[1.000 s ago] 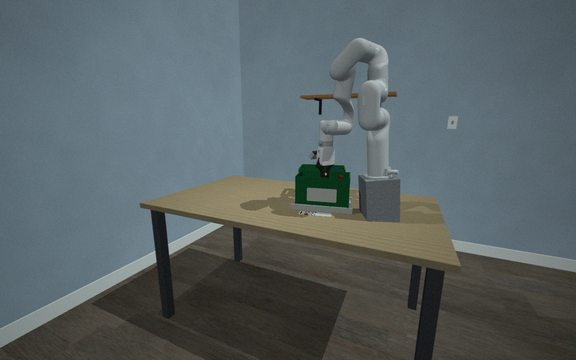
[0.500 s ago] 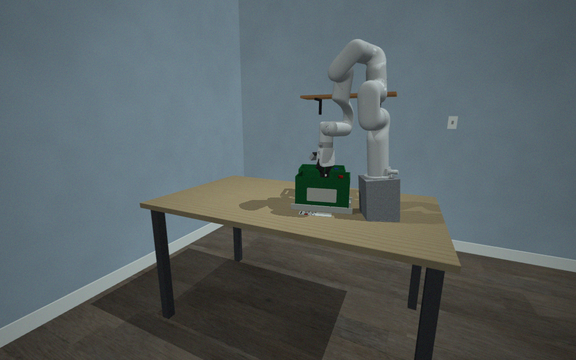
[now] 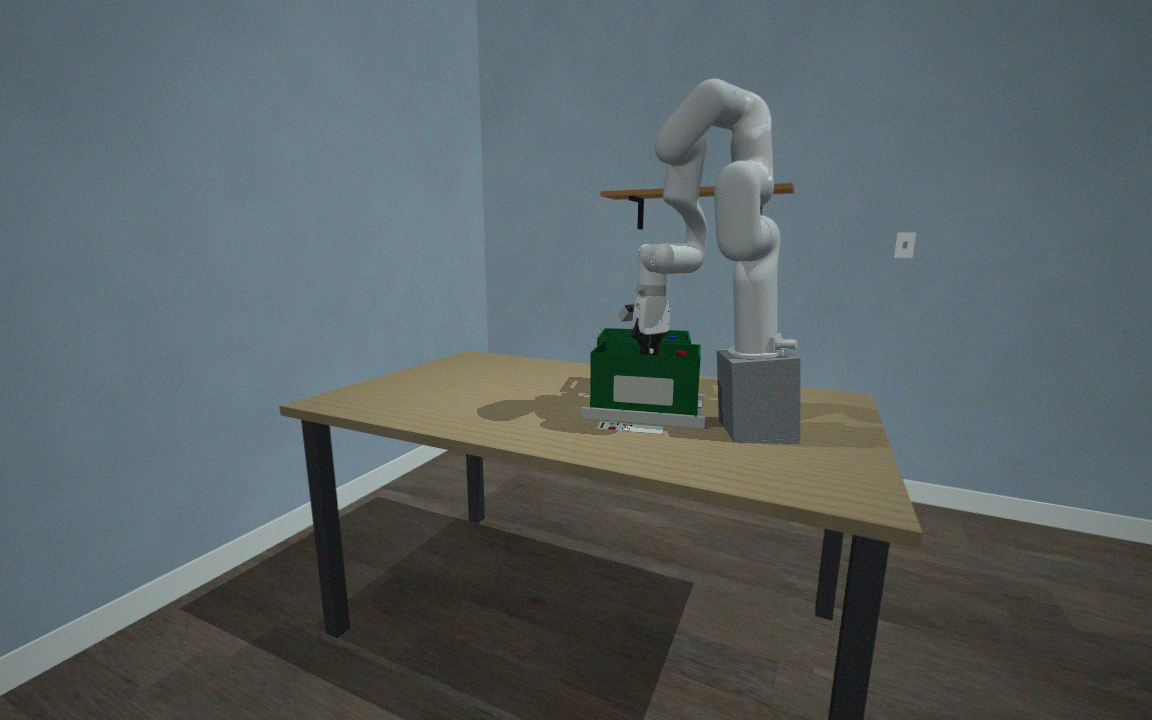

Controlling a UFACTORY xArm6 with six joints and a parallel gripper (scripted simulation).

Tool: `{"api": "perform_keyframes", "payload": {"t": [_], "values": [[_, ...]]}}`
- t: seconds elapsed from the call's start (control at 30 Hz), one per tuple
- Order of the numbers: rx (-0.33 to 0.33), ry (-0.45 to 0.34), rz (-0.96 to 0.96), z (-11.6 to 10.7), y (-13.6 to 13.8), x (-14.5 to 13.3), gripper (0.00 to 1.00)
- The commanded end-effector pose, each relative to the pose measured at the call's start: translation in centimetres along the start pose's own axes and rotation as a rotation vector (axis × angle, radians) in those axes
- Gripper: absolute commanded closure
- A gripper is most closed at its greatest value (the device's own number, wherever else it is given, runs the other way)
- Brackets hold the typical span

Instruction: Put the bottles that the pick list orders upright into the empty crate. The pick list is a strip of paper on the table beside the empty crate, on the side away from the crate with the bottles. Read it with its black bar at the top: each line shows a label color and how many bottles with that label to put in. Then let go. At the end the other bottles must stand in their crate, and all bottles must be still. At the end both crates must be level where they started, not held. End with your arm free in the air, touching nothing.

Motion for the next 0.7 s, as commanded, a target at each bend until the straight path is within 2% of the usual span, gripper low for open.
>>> {"api": "perform_keyframes", "payload": {"t": [0.0, 0.03, 0.67], "values": [[0.000, 0.003, 0.000, -0.06, -0.01, 0.12, 1.00], [0.000, 0.003, 0.000, 0.27, -0.01, 0.12, 0.35], [0.000, 0.003, 0.000, 0.27, -0.01, 0.12, 0.35]]}}
Point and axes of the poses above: the point where the finger pads meet when closed, its own z axis out along the fingers, its own y axis across the jaws, x = y × z, the point moved 4 cm from there along -z, back along the fingers, and after that the axes turned 10 degrees about -z, right-handed, at the moved point
